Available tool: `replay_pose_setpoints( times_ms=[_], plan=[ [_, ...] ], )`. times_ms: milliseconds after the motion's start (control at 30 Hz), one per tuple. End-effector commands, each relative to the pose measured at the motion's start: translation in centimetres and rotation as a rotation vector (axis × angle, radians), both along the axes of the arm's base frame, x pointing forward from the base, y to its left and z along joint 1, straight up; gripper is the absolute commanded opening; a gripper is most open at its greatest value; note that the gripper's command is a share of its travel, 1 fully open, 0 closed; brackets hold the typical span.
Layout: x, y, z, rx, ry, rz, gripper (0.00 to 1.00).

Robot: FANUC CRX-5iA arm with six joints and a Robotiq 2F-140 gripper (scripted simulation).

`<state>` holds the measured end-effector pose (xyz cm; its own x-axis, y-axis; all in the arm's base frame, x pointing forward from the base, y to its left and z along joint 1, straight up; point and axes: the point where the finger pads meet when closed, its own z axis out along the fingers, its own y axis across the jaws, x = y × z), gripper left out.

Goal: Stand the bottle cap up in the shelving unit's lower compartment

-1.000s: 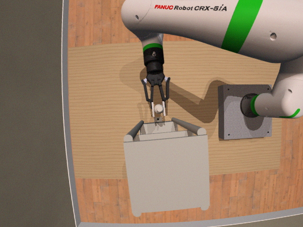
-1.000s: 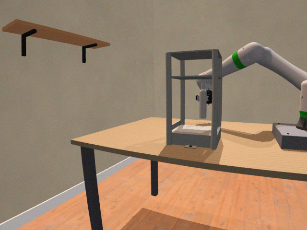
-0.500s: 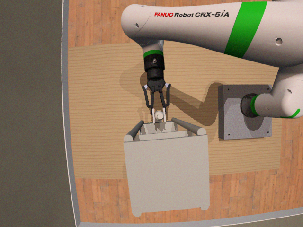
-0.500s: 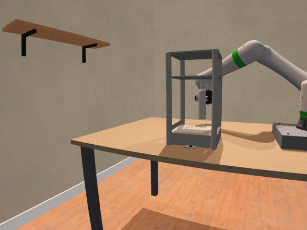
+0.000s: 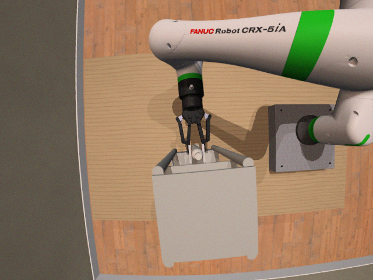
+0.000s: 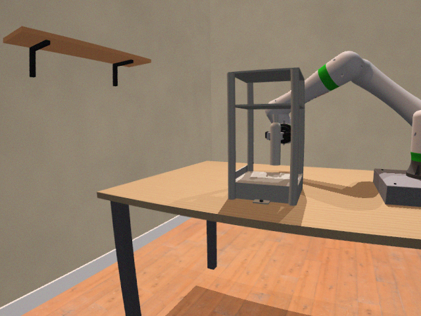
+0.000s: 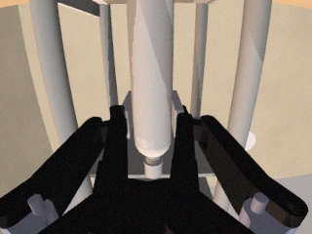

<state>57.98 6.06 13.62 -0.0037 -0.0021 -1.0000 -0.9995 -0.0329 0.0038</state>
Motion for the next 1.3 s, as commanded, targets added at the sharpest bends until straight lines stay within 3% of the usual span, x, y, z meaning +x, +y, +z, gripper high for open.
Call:
replay_pose_setpoints(
  times_ms=[0,633,1267],
  plan=[
    [0.0,1.1,0.0,0.0,-0.001,0.0,0.0],
    [-0.1,4.8,0.0,0.0,-0.001,0.0,0.0],
    [-0.2,5.4,0.0,0.0,-0.001,0.0,0.0]
  ],
)
